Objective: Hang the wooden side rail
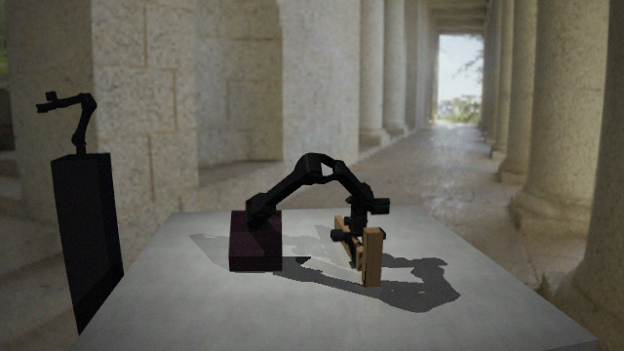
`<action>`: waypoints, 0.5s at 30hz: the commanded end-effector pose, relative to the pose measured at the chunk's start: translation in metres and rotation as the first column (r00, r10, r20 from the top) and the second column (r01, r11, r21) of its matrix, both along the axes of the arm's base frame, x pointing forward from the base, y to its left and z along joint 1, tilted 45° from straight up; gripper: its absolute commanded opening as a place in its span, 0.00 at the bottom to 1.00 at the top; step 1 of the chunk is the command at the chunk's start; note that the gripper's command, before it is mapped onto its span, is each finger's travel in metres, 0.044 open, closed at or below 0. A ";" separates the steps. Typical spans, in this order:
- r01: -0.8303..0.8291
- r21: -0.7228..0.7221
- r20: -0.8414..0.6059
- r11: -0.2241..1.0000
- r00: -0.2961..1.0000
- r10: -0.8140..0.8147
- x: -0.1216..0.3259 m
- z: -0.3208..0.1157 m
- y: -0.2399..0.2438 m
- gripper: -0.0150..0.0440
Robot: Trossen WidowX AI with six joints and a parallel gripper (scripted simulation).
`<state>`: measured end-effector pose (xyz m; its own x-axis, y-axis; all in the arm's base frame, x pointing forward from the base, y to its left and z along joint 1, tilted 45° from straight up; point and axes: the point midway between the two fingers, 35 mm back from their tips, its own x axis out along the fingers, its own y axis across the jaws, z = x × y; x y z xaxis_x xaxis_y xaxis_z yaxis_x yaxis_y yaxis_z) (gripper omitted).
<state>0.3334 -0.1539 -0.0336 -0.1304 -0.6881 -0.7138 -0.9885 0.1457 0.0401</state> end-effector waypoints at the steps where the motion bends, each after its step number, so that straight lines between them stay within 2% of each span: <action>1: 0.013 -0.005 0.027 1.000 1.000 -0.013 0.006 0.001 -0.002 0.25; 15: 0.002 0.000 -0.002 1.000 1.000 -0.002 0.005 0.000 -0.001 0.25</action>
